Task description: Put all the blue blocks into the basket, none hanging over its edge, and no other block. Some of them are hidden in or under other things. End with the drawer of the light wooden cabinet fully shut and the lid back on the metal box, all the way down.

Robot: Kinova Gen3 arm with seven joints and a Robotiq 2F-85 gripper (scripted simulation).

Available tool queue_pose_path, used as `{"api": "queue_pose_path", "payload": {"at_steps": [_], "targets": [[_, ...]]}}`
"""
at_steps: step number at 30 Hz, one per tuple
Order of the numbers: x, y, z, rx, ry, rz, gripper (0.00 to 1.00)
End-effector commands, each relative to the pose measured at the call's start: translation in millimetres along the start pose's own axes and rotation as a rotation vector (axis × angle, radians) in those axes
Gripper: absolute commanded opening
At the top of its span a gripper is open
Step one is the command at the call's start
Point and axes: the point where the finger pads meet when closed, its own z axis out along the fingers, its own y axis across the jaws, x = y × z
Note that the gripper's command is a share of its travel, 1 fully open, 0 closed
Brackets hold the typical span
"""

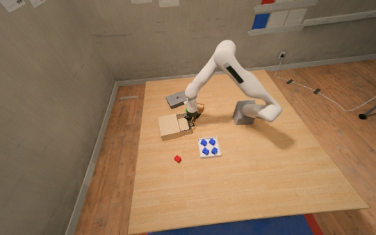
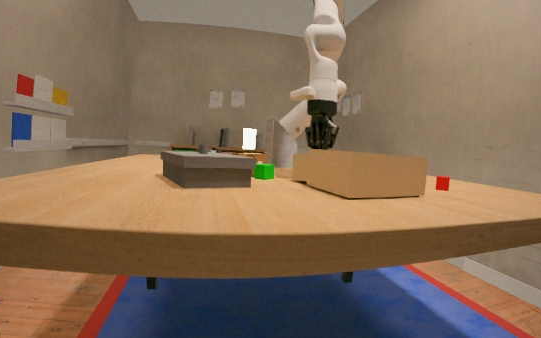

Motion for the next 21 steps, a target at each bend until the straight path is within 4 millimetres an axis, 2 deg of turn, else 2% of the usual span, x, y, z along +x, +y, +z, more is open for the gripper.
{"api": "queue_pose_path", "payload": {"at_steps": [1, 21], "targets": [[0, 0, -1, 0.001, 0.001, 0.000, 0.30], [0, -11, -1, 0.001, 0.001, 0.000, 0.30]]}}
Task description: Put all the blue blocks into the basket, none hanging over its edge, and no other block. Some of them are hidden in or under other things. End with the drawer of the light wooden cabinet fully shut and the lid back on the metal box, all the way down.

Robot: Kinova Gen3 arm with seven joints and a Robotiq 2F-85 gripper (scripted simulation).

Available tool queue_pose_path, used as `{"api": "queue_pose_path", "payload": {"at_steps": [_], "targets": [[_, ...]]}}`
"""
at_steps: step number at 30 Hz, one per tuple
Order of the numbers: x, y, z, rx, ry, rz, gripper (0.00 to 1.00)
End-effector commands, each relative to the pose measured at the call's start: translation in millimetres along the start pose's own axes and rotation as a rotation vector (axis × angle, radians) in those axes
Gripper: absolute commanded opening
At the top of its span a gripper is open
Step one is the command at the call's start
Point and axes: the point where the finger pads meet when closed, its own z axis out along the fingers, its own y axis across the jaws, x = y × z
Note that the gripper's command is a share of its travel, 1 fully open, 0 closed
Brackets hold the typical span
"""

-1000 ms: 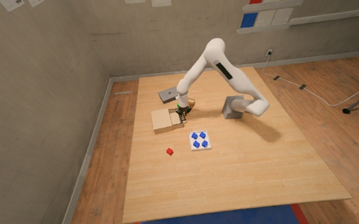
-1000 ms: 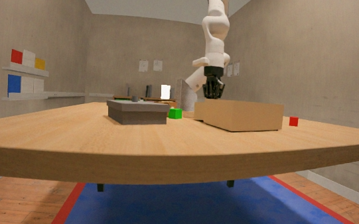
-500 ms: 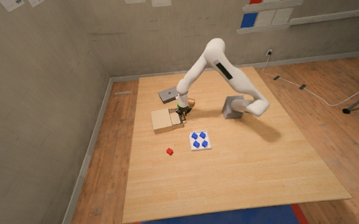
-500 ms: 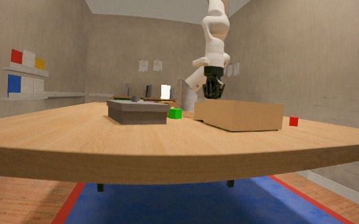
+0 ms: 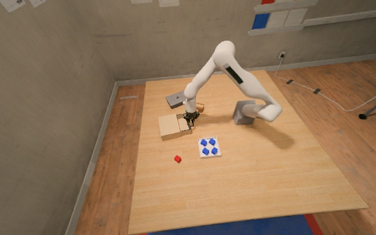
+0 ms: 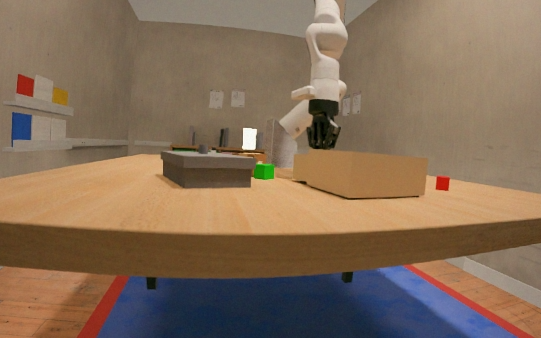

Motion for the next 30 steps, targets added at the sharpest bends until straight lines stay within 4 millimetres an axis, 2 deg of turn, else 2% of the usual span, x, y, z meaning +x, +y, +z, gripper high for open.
{"api": "queue_pose_path", "payload": {"at_steps": [1, 30], "targets": [[0, -5, -2, 0.002, 0.001, 0.000, 0.30], [0, -19, -7, 0.002, 0.001, 0.000, 0.30]]}}
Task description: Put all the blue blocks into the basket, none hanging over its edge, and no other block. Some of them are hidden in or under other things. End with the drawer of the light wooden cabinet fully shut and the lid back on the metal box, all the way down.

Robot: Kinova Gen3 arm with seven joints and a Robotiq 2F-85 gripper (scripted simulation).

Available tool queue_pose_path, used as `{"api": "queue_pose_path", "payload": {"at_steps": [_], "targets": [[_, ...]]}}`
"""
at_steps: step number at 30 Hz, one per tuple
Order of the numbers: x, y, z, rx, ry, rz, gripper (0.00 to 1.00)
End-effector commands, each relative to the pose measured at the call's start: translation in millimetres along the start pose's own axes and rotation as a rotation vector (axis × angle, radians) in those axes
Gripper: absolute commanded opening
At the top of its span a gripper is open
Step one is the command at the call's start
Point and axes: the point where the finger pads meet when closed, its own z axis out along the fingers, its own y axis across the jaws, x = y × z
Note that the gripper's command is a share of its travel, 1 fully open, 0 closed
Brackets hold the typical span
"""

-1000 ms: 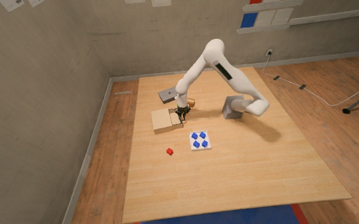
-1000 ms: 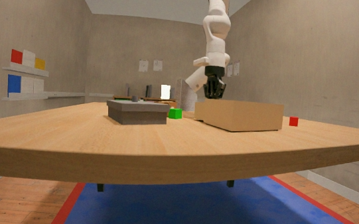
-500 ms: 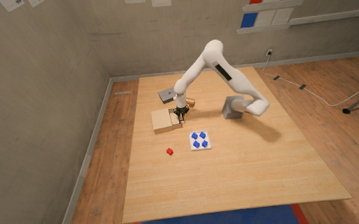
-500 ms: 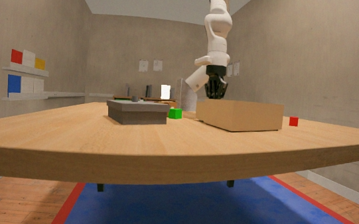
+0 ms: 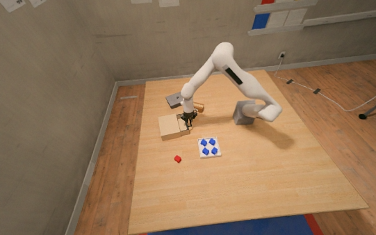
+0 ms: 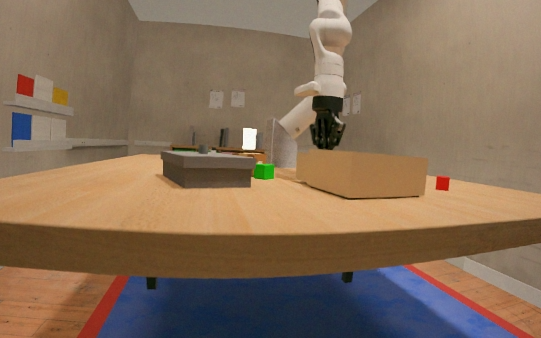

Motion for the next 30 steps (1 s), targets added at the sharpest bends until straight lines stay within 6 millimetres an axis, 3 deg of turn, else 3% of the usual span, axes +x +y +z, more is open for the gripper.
{"api": "queue_pose_path", "payload": {"at_steps": [1, 17, 30], "targets": [[0, -1, -1, 0.002, 0.001, 0.000, 0.30], [0, -14, -1, 0.002, 0.001, 0.000, 0.30], [0, -45, -1, 0.002, 0.001, 0.000, 0.30]]}}
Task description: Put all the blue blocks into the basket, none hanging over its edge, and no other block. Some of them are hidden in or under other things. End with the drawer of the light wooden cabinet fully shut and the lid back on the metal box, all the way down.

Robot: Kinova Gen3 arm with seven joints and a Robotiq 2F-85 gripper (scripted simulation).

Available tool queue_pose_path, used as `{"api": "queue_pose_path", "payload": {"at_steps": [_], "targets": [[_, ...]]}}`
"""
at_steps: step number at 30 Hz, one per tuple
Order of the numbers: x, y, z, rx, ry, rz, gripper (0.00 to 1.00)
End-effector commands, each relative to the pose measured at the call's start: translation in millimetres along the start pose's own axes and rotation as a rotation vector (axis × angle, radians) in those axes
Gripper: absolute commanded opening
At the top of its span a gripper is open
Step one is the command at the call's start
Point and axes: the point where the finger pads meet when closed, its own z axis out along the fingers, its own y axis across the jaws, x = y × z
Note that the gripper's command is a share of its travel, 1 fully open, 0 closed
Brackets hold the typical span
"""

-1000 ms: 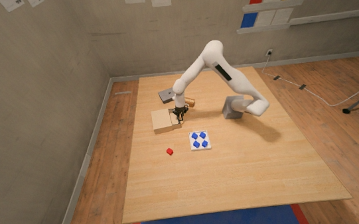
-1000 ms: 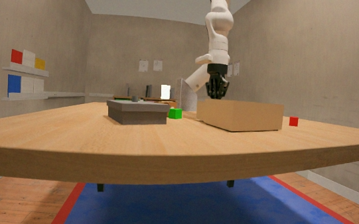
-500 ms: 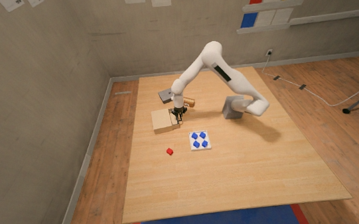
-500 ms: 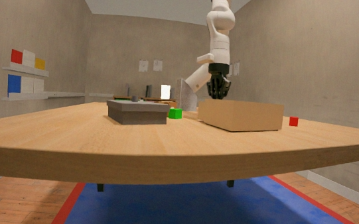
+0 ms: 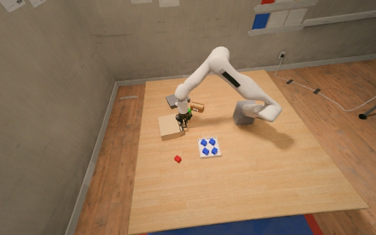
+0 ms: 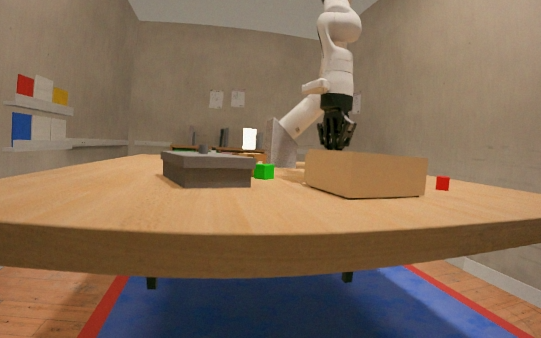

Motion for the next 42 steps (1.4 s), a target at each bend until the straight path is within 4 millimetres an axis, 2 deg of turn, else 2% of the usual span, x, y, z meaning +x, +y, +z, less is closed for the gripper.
{"api": "queue_pose_path", "payload": {"at_steps": [1, 16, 42], "targets": [[1, -8, -1, 0.001, 0.001, 0.000, 0.30], [1, -27, -1, 0.001, 0.001, 0.000, 0.30], [1, -28, -1, 0.001, 0.001, 0.000, 0.30]]}}
